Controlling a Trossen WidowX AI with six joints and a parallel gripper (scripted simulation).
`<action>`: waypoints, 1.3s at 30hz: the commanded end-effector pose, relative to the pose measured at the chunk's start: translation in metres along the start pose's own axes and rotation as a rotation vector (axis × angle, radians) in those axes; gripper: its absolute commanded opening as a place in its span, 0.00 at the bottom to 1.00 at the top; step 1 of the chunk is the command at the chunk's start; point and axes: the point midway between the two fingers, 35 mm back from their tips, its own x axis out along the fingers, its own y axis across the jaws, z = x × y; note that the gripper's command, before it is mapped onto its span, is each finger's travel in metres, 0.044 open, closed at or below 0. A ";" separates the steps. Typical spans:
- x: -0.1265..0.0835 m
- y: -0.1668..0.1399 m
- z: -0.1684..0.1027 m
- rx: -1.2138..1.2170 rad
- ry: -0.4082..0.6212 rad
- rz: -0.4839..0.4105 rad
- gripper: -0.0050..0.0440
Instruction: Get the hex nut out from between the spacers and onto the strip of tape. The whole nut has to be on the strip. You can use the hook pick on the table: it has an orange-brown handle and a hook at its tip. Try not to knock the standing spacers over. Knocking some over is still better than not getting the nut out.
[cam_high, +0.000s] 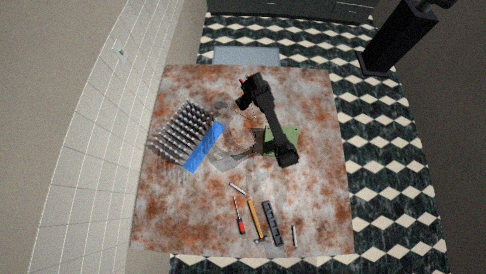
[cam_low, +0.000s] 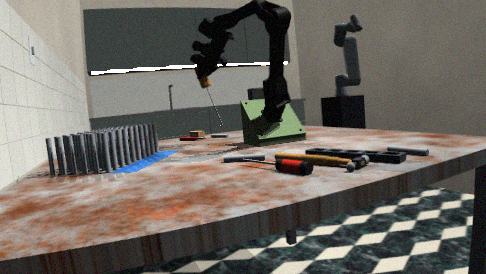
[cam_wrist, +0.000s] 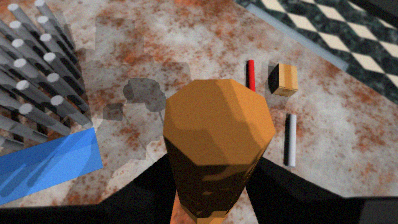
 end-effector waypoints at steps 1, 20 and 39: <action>-0.010 0.013 0.003 -0.124 -0.032 0.008 0.00; -0.018 0.064 -0.011 -0.714 -0.050 0.040 0.00; -0.026 0.111 -0.032 -1.303 -0.086 0.072 0.00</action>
